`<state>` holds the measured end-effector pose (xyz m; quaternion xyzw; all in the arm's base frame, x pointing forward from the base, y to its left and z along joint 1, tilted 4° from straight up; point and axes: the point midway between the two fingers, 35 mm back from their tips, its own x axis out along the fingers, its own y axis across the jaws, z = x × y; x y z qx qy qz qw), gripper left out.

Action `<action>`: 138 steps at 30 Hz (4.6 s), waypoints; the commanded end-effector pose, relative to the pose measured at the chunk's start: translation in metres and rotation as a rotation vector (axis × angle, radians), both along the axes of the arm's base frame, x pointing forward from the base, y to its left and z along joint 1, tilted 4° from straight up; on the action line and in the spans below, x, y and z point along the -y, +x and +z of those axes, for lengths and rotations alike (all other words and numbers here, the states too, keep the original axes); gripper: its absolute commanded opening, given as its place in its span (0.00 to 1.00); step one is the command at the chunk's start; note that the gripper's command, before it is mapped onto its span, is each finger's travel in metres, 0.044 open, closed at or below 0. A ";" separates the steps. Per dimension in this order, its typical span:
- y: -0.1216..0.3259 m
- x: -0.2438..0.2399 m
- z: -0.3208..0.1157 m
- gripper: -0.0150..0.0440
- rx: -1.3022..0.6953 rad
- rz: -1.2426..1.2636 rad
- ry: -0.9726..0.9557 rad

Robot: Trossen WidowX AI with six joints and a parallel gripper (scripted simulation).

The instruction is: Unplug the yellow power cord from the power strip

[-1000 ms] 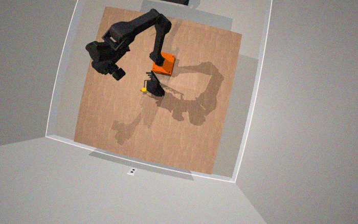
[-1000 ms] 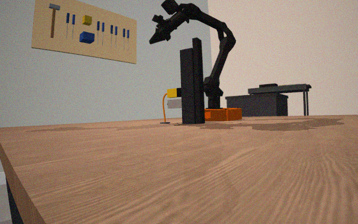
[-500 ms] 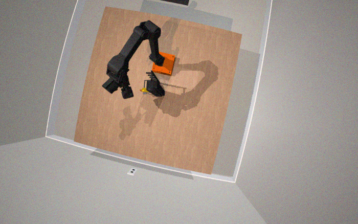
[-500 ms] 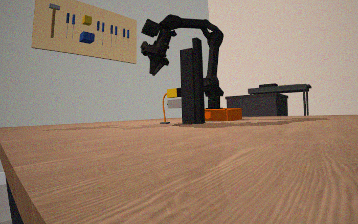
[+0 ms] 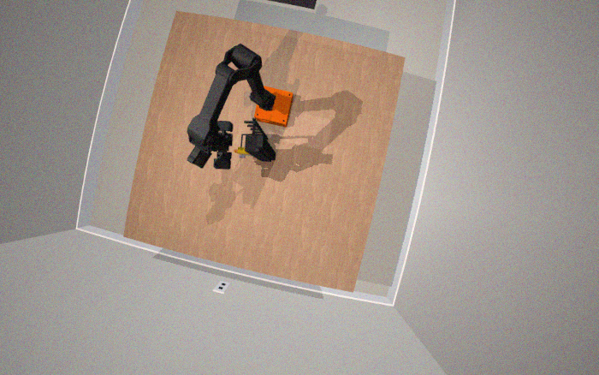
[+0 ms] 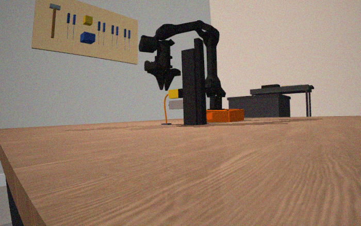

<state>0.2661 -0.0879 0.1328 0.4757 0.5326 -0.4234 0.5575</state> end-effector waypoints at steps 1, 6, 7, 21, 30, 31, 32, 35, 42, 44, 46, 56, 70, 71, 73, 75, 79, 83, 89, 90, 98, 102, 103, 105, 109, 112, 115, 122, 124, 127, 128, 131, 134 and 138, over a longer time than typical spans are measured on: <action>0.000 -0.002 -0.003 0.53 -0.010 -0.009 0.011; -0.001 -0.009 -0.002 0.53 -0.010 -0.009 0.011; -0.002 -0.011 -0.002 0.53 -0.010 -0.009 0.011; -0.006 -0.033 -0.002 0.53 -0.010 -0.009 0.013; -0.008 -0.042 -0.002 0.53 -0.010 -0.009 0.014; -0.008 -0.042 -0.002 0.53 -0.010 -0.009 0.014; -0.008 -0.042 -0.003 0.53 -0.010 -0.009 0.014; -0.008 -0.042 -0.006 0.53 -0.010 -0.009 0.014; -0.007 -0.042 -0.013 0.53 -0.010 -0.009 0.014; -0.007 -0.042 -0.013 0.53 -0.010 -0.009 0.014; -0.007 -0.042 -0.013 0.53 -0.010 -0.009 0.014; -0.006 -0.041 -0.011 0.31 -0.005 -0.004 0.011; -0.002 -0.028 -0.011 0.25 -0.006 -0.005 0.010; -0.002 -0.026 -0.011 0.25 -0.006 -0.005 0.010; -0.001 -0.023 -0.011 0.25 -0.006 -0.006 0.009; 0.000 -0.020 -0.011 0.25 -0.006 -0.006 0.009; 0.001 -0.014 -0.011 0.25 -0.007 -0.006 0.009; 0.002 -0.008 -0.011 0.25 -0.007 -0.006 0.009; 0.002 0.002 -0.010 0.25 -0.008 -0.007 0.008; 0.002 0.003 -0.010 0.25 -0.008 -0.007 0.008; 0.002 0.016 -0.009 0.25 -0.009 -0.008 0.008; -0.001 0.002 -0.012 0.39 -0.021 0.012 0.032; -0.001 0.002 -0.012 0.43 -0.021 0.012 0.032; -0.001 0.002 -0.012 0.52 -0.021 0.012 0.032; -0.001 0.002 -0.012 0.53 -0.021 0.012 0.032; -0.001 0.002 -0.012 0.53 -0.021 0.012 0.032; -0.001 0.002 -0.010 0.53 -0.019 0.007 0.027; -0.002 0.002 -0.003 0.53 -0.010 -0.009 0.010; -0.002 0.001 -0.003 0.53 -0.010 -0.009 0.010; -0.002 -0.003 -0.003 0.53 -0.010 -0.009 0.011; -0.002 -0.004 -0.003 0.53 -0.010 -0.009 0.011; -0.003 -0.009 -0.002 0.53 -0.010 -0.009 0.011; -0.003 -0.013 -0.002 0.53 -0.010 -0.009 0.012; -0.004 -0.018 -0.002 0.53 -0.010 -0.009 0.012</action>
